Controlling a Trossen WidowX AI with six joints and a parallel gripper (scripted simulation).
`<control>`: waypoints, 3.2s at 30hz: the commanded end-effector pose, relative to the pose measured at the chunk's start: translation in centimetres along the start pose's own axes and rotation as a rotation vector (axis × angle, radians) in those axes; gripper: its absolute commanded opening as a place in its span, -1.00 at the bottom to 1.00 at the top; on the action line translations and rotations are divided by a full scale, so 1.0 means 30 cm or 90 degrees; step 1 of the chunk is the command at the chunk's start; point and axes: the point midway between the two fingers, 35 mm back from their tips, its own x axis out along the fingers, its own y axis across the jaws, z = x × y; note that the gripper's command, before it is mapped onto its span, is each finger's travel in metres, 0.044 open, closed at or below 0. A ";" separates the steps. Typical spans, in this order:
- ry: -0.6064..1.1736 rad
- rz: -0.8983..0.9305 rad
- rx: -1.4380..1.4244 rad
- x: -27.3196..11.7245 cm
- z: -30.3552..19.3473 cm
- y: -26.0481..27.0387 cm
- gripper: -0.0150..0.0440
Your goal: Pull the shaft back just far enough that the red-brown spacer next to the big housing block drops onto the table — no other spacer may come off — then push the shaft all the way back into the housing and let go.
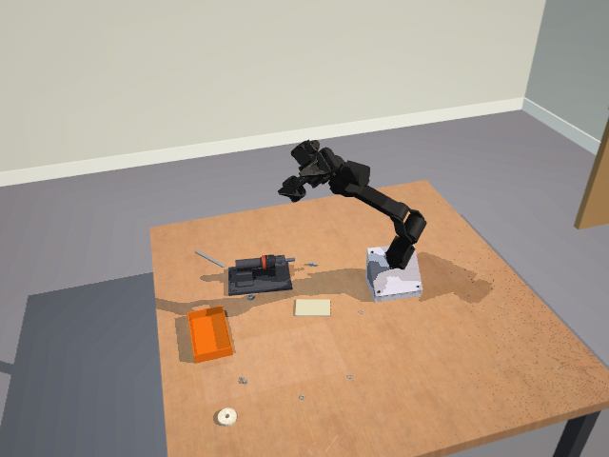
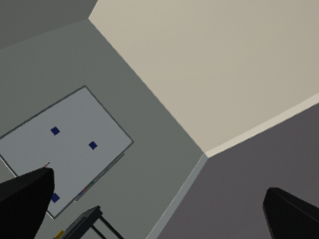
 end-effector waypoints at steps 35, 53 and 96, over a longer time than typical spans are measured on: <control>0.274 -0.670 -0.326 -1.171 -0.301 -1.597 1.00; 0.338 -0.679 -0.327 -1.253 -0.396 -1.634 1.00; 0.627 -0.817 -0.186 -1.137 -0.219 -1.707 1.00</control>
